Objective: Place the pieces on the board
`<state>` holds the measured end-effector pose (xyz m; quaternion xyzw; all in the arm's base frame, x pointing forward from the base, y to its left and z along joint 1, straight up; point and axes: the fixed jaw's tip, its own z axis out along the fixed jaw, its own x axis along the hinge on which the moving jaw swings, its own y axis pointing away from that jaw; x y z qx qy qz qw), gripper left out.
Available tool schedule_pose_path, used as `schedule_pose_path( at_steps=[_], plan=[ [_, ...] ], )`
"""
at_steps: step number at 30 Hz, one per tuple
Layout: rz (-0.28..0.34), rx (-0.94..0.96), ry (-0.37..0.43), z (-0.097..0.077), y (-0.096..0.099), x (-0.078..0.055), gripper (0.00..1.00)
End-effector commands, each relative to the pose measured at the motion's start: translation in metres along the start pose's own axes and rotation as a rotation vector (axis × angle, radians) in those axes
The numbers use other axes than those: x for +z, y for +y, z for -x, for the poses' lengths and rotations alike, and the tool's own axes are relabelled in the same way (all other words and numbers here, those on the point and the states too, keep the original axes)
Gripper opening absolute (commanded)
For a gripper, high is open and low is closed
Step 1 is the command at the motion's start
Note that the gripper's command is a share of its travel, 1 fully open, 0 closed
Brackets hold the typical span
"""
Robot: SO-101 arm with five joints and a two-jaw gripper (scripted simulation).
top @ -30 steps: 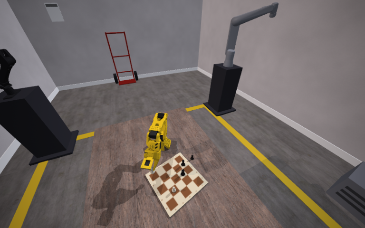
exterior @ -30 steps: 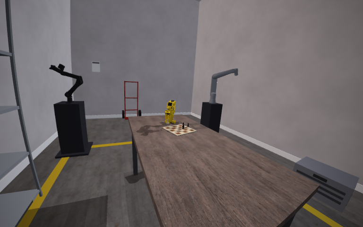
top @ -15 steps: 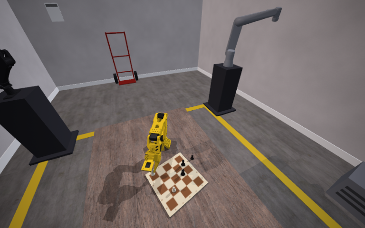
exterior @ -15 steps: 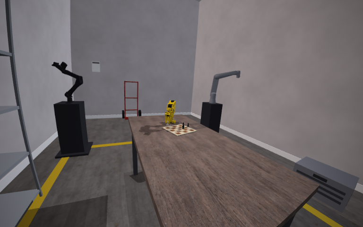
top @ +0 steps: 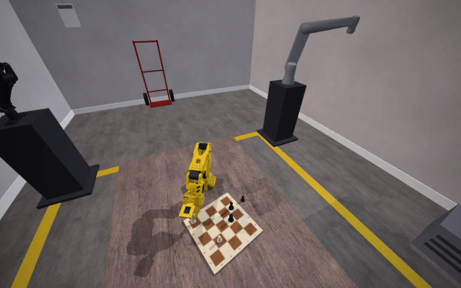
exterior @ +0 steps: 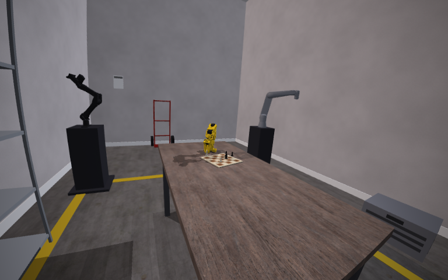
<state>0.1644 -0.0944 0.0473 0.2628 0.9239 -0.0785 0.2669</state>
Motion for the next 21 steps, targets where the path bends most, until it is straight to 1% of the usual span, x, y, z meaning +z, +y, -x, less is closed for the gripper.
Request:
schedule_pose_path(
  at_steps=[1, 6, 13, 21],
  plan=[
    [0.007, -0.019, 0.021, -0.006, 0.0023, 0.0033, 0.0],
    [0.008, -0.02, 0.021, -0.0065, 0.0025, 0.0035, 0.0],
    [0.014, -0.03, 0.021, -0.015, 0.0045, 0.007, 0.0],
    [0.014, -0.03, 0.021, -0.0149, 0.0045, 0.0069, 0.0]
  ],
)
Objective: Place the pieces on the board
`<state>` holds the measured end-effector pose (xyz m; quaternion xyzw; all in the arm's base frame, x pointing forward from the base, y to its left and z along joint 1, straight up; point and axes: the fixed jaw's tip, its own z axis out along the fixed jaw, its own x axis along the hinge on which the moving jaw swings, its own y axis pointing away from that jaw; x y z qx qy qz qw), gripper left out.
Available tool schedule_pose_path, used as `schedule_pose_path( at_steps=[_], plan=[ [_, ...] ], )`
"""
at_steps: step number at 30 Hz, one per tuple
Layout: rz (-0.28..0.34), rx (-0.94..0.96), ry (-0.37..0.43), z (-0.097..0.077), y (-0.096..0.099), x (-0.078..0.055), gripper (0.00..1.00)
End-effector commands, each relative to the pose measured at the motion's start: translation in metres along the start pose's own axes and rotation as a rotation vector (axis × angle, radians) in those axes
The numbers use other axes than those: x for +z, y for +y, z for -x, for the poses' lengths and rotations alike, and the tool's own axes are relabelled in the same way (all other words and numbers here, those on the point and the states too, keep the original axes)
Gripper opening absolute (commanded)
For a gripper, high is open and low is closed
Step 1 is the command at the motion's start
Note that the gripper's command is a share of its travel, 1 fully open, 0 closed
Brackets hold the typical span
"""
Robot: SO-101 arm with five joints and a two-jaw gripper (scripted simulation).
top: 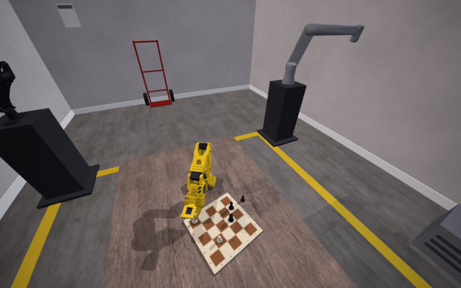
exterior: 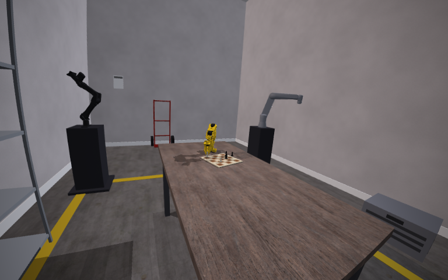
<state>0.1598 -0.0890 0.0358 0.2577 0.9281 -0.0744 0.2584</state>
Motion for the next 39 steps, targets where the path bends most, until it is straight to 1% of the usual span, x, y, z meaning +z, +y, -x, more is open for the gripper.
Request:
schedule_pose_path(
  at_steps=[1, 22, 32, 39],
  plan=[
    [0.007, -0.019, 0.002, -0.0026, 0.0023, 0.0006, 0.0],
    [0.006, -0.018, 0.001, 0.0041, 0.002, -0.0035, 0.0],
    [0.006, -0.017, 0.001, 0.004, 0.002, -0.0033, 0.0],
    [0.006, -0.017, 0.001, 0.0024, 0.002, -0.0004, 0.0]
  ],
)
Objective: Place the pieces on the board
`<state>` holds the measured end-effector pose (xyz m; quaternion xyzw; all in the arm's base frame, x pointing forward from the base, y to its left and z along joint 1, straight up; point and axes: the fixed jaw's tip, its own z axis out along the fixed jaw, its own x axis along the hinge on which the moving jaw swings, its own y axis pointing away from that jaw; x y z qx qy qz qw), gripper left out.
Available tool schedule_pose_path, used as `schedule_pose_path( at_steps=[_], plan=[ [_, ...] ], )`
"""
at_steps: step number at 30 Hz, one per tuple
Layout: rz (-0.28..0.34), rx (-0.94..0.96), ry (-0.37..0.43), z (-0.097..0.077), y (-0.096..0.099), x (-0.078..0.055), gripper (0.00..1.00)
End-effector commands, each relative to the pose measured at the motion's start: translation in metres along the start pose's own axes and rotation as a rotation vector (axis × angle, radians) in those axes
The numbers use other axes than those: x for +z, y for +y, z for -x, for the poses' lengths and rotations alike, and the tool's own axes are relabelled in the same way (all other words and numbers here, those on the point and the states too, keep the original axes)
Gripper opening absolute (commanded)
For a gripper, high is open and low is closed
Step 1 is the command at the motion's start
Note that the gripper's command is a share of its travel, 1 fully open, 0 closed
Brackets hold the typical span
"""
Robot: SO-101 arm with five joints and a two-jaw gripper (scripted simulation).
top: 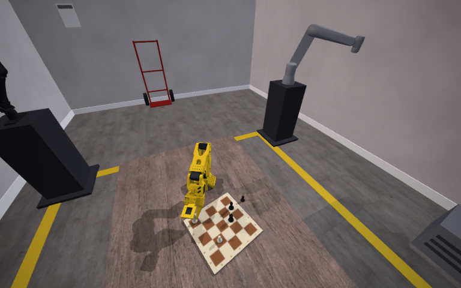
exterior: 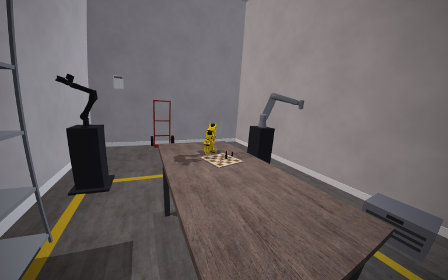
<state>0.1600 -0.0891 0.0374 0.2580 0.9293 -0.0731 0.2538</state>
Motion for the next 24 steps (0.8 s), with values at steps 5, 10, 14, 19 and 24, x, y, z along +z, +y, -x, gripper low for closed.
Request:
schedule_pose_path(
  at_steps=[5, 10, 14, 19, 24],
  plan=[
    [0.006, -0.018, -0.009, 0.0001, 0.0021, 0.0032, 0.0],
    [0.006, -0.018, -0.008, -0.0009, 0.0021, 0.0047, 0.0],
    [0.006, -0.018, -0.008, -0.0012, 0.0021, 0.0052, 0.0],
    [0.006, -0.018, -0.008, -0.0035, 0.0021, 0.0065, 0.0],
    [0.006, -0.018, -0.008, -0.0073, 0.002, 0.0086, 0.0]
  ],
)
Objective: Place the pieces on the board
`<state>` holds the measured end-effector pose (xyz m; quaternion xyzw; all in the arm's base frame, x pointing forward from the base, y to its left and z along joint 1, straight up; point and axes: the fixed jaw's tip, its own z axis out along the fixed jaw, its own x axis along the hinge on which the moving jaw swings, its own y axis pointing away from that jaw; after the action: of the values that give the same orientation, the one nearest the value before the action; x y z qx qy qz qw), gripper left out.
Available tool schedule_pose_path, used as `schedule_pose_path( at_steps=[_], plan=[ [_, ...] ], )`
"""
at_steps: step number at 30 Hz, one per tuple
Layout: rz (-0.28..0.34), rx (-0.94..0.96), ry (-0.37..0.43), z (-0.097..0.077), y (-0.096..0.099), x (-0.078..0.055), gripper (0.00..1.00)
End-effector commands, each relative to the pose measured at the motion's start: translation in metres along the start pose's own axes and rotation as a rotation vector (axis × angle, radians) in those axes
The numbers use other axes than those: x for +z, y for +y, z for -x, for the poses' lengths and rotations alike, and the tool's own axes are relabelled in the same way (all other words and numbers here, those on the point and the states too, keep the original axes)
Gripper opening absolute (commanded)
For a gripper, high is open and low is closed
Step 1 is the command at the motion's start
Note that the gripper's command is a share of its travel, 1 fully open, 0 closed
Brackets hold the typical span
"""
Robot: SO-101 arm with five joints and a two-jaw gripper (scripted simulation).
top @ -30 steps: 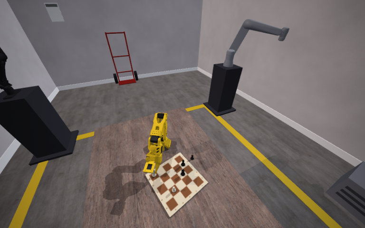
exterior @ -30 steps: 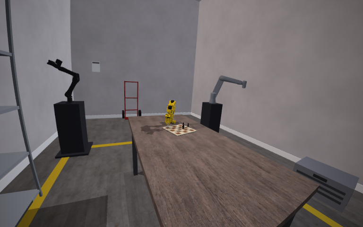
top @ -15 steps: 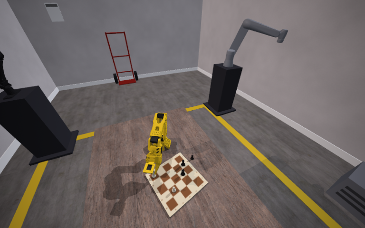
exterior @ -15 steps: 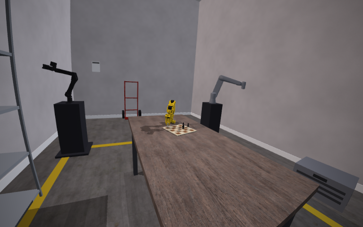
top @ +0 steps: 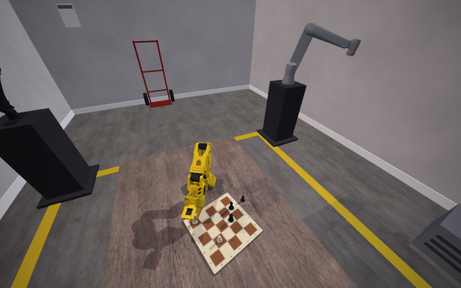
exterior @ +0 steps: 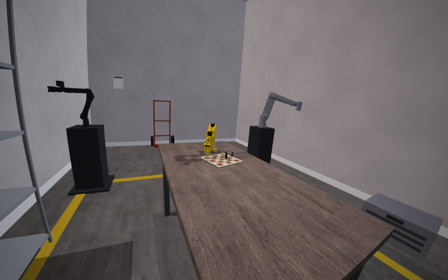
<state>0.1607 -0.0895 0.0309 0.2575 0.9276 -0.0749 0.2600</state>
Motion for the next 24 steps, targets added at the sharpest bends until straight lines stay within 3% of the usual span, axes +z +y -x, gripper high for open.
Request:
schedule_pose_path(
  at_steps=[1, 24],
  plan=[
    [0.006, -0.018, 0.006, -0.0055, 0.002, 0.0029, 0.0],
    [0.006, -0.017, 0.005, -0.0041, 0.0019, 0.0026, 0.0]
  ],
)
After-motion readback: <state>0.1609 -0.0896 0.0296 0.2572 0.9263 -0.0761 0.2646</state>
